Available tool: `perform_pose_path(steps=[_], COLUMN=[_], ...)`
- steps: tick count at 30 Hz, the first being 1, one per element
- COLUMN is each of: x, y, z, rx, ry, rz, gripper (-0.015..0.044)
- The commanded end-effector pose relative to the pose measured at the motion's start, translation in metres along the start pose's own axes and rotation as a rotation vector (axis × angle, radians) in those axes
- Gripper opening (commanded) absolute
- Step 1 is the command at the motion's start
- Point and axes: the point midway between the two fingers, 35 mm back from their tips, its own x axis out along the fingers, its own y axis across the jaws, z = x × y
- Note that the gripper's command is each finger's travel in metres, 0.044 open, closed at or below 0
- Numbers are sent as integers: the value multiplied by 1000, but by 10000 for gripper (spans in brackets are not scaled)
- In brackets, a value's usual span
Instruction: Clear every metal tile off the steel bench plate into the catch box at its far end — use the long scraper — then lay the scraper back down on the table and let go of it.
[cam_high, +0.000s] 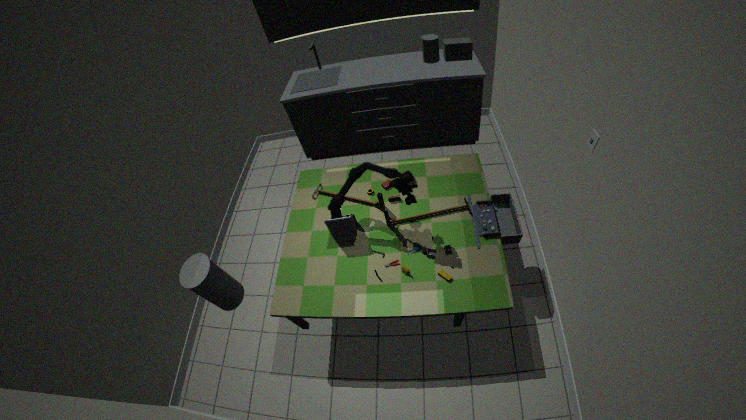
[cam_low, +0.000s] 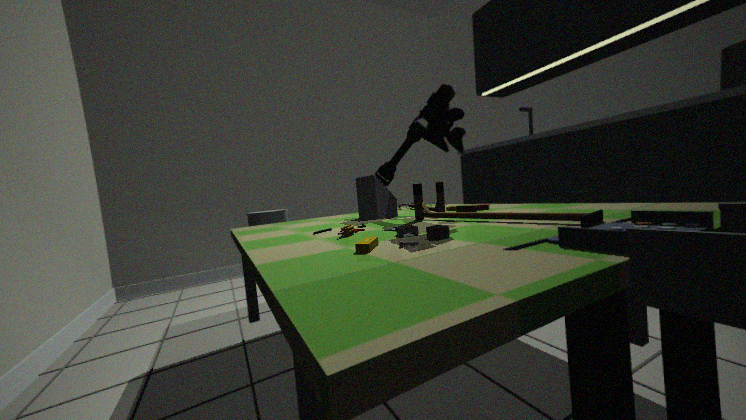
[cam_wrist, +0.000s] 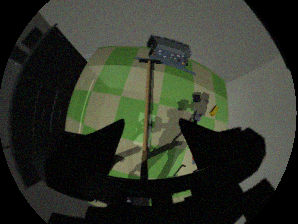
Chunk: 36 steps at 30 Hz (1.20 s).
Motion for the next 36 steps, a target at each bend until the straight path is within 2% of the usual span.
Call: perform_pose_path(steps=[1, 24, 36], x=[17, 98, 88], y=[-2, 11, 7], z=[-5, -31, -34], rx=[-3, -60, -52], ry=[41, 241, 227], rz=[3, 38, 37], gripper=[440, 440, 440])
